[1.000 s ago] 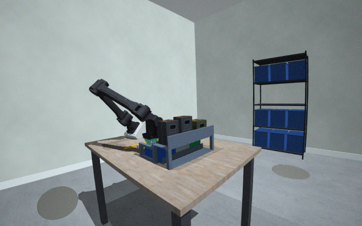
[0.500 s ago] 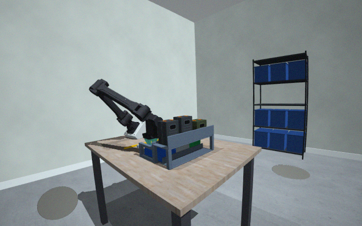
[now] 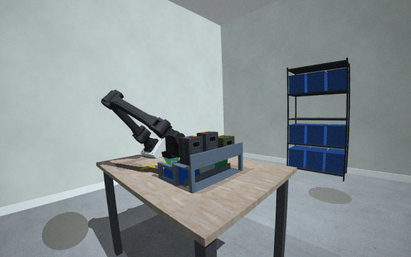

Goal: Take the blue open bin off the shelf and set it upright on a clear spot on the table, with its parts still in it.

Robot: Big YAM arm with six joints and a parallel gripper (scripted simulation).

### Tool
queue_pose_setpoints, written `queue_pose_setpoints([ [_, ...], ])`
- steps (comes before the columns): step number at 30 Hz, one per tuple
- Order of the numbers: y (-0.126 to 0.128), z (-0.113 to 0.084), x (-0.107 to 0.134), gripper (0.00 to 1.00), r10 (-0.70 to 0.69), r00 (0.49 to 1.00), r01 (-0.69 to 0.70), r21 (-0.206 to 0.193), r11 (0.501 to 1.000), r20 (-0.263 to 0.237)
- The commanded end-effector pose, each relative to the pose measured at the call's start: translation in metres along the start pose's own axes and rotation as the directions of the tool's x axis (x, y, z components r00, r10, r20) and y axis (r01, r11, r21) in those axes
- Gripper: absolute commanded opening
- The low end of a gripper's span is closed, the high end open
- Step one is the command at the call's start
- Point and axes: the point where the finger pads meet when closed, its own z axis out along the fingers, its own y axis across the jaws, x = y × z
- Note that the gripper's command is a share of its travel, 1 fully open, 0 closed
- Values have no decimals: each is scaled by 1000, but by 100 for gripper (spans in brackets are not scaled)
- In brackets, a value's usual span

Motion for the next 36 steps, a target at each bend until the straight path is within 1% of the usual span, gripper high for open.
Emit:
queue_pose_setpoints([
  [1, -5, 0, 3, 0, 6, 1000, -6, 12, 1000, 0],
  [17, -6, -2, 3, 0, 7, 1000, -7, 16, 1000, 0],
  [25, -8, -13, 2, 0, 8, 1000, -8, 24, 1000, 2],
  [27, -8, -13, 2, 0, 8, 1000, -8, 24, 1000, 2],
  [36, -18, -27, 7, 0, 27, 1000, -27, 51, 998, 2],
])
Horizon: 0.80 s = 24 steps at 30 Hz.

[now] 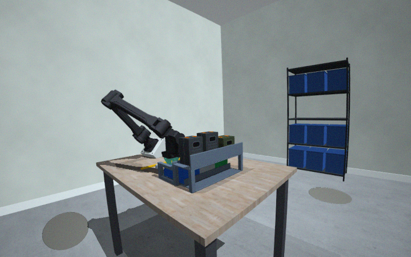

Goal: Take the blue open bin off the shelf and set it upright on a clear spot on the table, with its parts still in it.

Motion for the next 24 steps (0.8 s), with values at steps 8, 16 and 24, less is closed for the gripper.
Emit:
queue_pose_setpoints([
  [8, -18, -30, 7, 0, 27, 1000, -27, 52, 998, 2],
  [16, -18, -34, 7, 0, 28, 1000, -28, 52, 998, 1],
  [24, -18, -37, 7, 0, 28, 1000, -28, 53, 998, 2],
])
